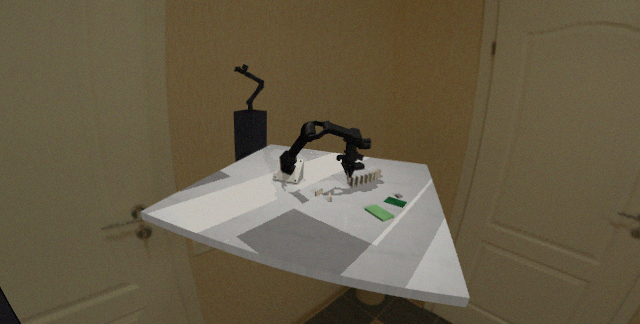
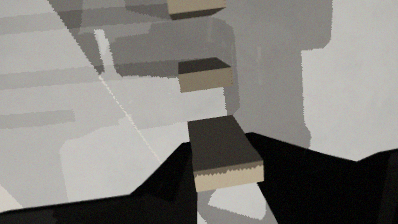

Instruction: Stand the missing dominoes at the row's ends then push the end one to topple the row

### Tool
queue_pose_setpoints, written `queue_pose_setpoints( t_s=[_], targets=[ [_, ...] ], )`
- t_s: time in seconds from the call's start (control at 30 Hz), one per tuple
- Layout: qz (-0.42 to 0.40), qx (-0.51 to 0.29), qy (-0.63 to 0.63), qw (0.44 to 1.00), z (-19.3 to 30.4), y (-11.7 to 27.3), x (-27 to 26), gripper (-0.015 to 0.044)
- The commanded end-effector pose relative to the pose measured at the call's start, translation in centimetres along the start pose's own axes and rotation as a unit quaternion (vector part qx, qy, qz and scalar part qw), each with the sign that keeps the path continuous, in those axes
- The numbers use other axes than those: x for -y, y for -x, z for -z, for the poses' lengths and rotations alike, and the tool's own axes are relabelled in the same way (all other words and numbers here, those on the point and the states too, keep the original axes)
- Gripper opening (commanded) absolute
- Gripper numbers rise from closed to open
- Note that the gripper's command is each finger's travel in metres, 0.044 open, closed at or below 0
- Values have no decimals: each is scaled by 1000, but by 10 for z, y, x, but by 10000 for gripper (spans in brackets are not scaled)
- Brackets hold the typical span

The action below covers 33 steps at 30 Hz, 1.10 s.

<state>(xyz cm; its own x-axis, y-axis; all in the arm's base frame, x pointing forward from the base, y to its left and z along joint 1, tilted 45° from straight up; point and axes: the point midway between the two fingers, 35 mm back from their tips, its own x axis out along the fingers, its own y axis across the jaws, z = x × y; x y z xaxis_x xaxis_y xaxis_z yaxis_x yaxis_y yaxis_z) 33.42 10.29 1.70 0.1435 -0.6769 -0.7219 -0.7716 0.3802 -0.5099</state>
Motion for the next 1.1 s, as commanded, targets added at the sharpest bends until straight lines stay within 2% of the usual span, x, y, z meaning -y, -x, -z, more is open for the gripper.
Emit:
queue_pose_setpoints(
  t_s=[0.0, 0.13, 0.5, 0.9, 0.93, 1.07],
  targets=[
    [3, 0, 1, 1000, 3, -18, 0, 107],
    [4, -2, 1, 1000, 6, -32, -1, 107],
    [4, -2, 1, 1000, 6, -33, -1, 107],
    [4, -2, 1, 1000, 6, -33, -1, 422],
    [4, -2, 1, 1000, 6, -33, -1, 440],
    [5, 1, 1, 1000, 4, -22, 0, 440]
  ],
)
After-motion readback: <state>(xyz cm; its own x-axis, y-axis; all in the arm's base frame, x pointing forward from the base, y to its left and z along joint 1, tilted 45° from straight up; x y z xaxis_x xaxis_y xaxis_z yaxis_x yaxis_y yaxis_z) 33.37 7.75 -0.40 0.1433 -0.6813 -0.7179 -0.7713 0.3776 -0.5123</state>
